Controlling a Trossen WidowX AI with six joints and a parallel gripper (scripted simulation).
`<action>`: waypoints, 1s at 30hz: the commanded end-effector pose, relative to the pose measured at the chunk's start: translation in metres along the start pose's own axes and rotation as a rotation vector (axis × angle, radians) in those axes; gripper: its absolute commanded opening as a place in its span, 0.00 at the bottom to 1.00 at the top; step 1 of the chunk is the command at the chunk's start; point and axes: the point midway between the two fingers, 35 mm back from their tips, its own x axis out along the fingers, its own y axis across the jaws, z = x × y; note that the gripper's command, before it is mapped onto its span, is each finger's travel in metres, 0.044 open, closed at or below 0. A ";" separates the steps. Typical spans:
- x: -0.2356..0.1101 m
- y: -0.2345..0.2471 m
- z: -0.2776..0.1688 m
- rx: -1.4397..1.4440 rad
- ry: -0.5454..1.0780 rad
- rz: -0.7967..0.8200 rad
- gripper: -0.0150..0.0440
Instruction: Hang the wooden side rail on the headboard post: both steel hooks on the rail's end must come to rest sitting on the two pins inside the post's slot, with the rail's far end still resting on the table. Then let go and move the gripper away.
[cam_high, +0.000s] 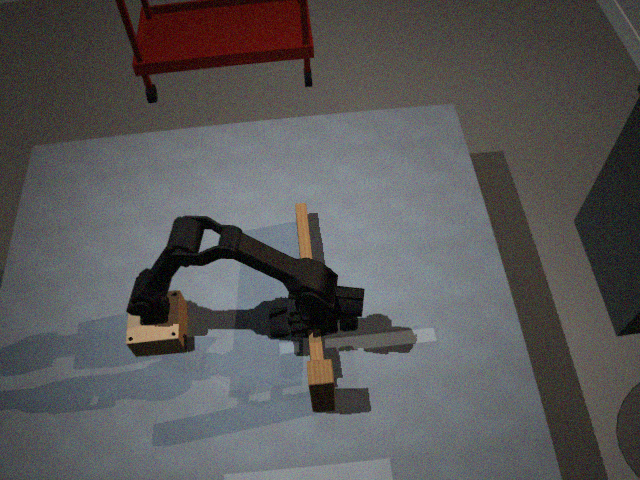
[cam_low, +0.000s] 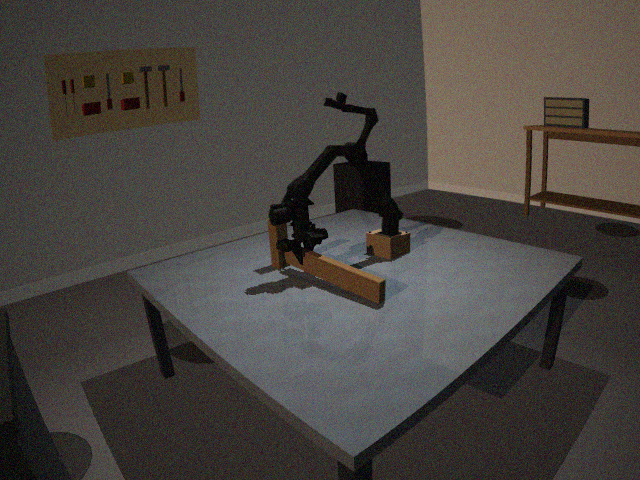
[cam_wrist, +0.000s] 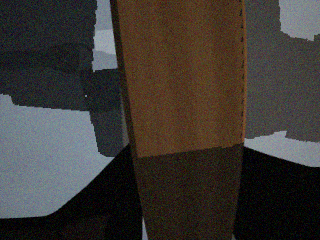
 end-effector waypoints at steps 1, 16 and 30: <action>-0.007 -0.006 -0.002 0.000 0.004 -0.024 0.25; -0.006 -0.007 -0.004 0.000 0.004 -0.024 0.25; -0.004 -0.009 -0.005 0.000 0.004 -0.024 0.25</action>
